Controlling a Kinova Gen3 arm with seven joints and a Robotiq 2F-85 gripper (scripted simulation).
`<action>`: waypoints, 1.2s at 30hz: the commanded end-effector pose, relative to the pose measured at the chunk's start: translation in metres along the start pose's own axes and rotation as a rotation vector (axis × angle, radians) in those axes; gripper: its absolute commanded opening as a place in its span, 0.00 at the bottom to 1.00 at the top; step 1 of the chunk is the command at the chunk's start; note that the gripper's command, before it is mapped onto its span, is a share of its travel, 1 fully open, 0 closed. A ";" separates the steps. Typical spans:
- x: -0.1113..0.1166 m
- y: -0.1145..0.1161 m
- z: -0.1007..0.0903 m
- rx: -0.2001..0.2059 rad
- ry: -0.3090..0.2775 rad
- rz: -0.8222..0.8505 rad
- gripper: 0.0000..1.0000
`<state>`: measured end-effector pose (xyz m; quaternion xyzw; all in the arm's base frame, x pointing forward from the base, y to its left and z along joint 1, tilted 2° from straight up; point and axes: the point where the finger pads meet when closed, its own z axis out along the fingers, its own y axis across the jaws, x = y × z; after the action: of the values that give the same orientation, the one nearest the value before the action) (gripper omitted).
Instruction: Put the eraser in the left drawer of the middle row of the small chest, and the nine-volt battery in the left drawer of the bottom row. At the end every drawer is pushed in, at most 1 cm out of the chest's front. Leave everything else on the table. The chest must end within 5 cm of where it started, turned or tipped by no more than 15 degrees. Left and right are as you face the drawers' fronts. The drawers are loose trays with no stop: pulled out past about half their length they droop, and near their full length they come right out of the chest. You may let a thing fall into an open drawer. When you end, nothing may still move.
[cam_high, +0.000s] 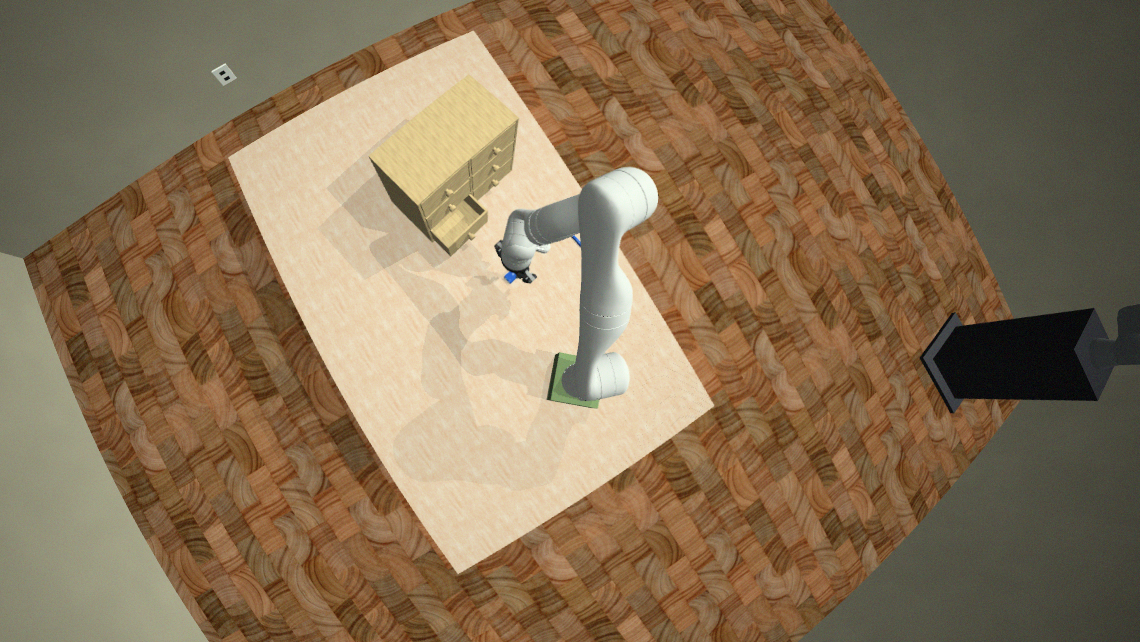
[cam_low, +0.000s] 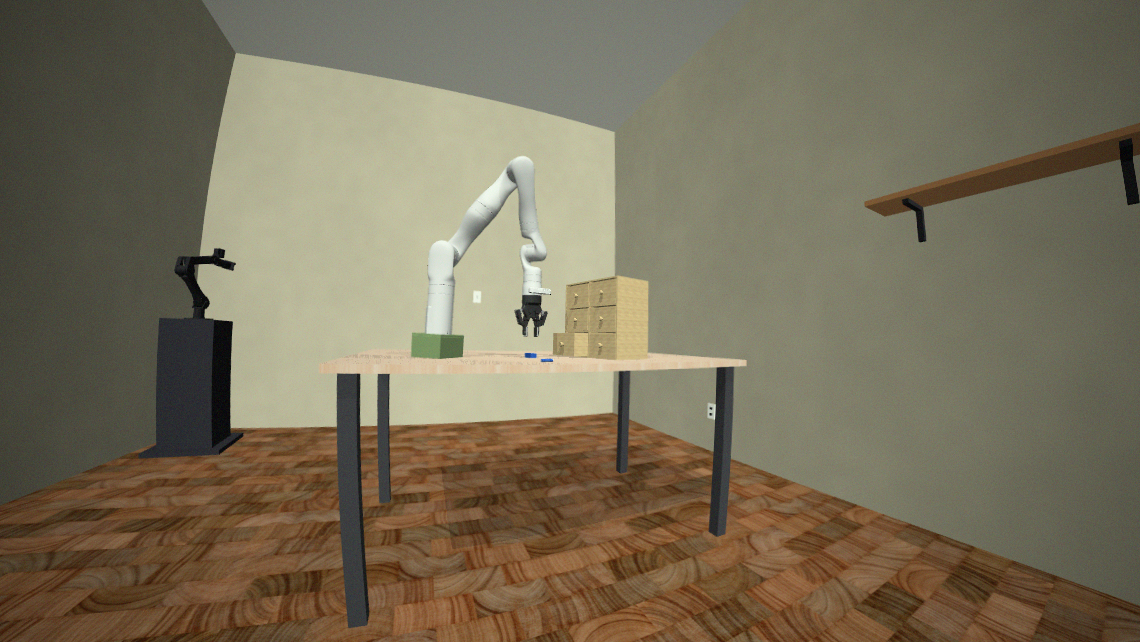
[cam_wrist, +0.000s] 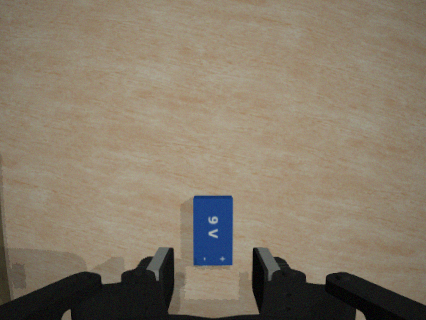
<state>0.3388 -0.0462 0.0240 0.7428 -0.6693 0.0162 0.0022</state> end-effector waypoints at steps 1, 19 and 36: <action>0.000 0.000 0.000 0.001 0.000 0.000 0.42; 0.000 0.000 0.001 0.001 0.001 0.000 0.42; 0.001 0.000 0.032 0.001 0.002 -0.001 0.42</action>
<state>0.3417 -0.0516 -0.0019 0.7402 -0.6721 0.0210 0.0003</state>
